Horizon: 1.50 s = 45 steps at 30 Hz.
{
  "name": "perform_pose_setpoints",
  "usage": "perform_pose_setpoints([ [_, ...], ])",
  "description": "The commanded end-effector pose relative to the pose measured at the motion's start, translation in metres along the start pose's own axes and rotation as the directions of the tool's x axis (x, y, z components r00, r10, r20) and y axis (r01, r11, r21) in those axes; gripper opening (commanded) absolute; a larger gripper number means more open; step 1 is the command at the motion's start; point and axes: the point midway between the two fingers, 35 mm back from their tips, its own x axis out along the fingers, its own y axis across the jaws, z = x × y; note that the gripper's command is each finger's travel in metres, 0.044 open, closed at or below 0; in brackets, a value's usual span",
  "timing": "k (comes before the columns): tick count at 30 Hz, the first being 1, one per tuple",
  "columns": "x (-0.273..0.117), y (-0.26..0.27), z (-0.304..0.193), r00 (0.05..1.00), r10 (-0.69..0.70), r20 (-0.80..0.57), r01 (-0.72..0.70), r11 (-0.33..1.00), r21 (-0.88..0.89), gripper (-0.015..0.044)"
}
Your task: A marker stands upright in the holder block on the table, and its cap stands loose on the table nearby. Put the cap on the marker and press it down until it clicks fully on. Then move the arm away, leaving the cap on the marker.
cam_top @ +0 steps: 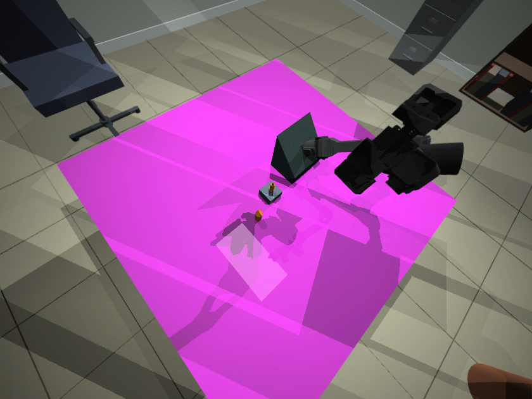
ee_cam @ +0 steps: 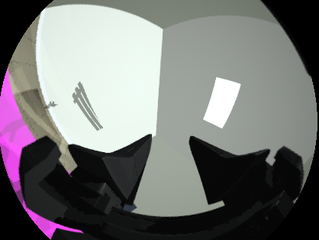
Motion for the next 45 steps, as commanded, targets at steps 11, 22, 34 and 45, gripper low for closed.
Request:
perform_pose_setpoints([
  [11,-0.014,0.218,-0.100,0.618,0.734,-0.283,-0.779,0.522,-0.348,0.0250],
  [22,-0.125,0.323,-0.174,-0.091,0.913,-0.399,-0.948,-0.202,-0.246,0.0250],
  [34,-0.251,0.347,-0.194,-0.719,0.677,-0.160,-0.684,-0.730,-0.014,0.0250],
  [45,-0.255,0.359,-0.199,-0.718,0.677,-0.160,-0.684,-0.729,-0.015,0.0250],
])
